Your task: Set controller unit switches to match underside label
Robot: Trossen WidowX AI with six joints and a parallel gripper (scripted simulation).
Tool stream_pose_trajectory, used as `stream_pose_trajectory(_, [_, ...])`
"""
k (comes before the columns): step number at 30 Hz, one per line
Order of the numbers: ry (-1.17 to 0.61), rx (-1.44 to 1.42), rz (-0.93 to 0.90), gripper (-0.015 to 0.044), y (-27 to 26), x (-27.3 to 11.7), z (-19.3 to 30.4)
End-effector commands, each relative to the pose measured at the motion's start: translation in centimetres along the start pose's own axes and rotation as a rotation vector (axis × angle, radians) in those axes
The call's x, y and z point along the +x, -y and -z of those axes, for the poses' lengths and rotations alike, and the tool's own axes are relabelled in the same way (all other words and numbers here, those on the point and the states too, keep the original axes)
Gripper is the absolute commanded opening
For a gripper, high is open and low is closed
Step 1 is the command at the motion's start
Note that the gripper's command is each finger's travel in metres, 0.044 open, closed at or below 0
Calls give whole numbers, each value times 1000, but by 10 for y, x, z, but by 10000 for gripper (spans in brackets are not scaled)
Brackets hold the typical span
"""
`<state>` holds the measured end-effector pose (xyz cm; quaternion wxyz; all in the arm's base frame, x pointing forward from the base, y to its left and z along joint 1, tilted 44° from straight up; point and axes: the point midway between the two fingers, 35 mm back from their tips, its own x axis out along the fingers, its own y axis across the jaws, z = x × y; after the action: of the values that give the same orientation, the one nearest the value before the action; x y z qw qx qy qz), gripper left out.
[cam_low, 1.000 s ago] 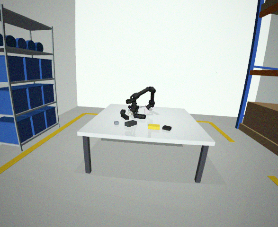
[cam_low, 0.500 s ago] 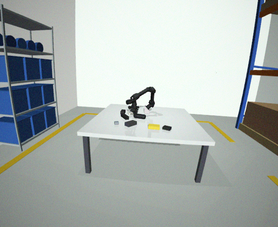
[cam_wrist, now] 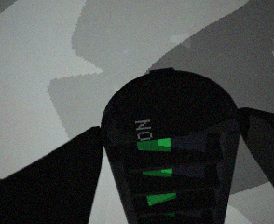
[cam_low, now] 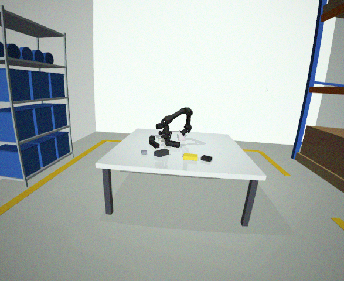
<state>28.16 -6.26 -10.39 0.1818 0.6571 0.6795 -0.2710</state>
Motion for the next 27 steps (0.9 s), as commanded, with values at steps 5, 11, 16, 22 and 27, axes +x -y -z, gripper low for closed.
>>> stream_pose_trajectory(5, [2, 2, -3, 336, 0, -7, 4])
stream_pose_trajectory(11, [10, 2, -3, 336, 0, -11, 7])
stream_pose_trajectory(16, [20, 2, -3, 336, 0, -14, 9])
stream_pose_trajectory(22, [33, 3, -3, 336, 0, -18, 12])
stream_pose_trajectory(27, [44, 3, -2, 336, 0, -21, 15])
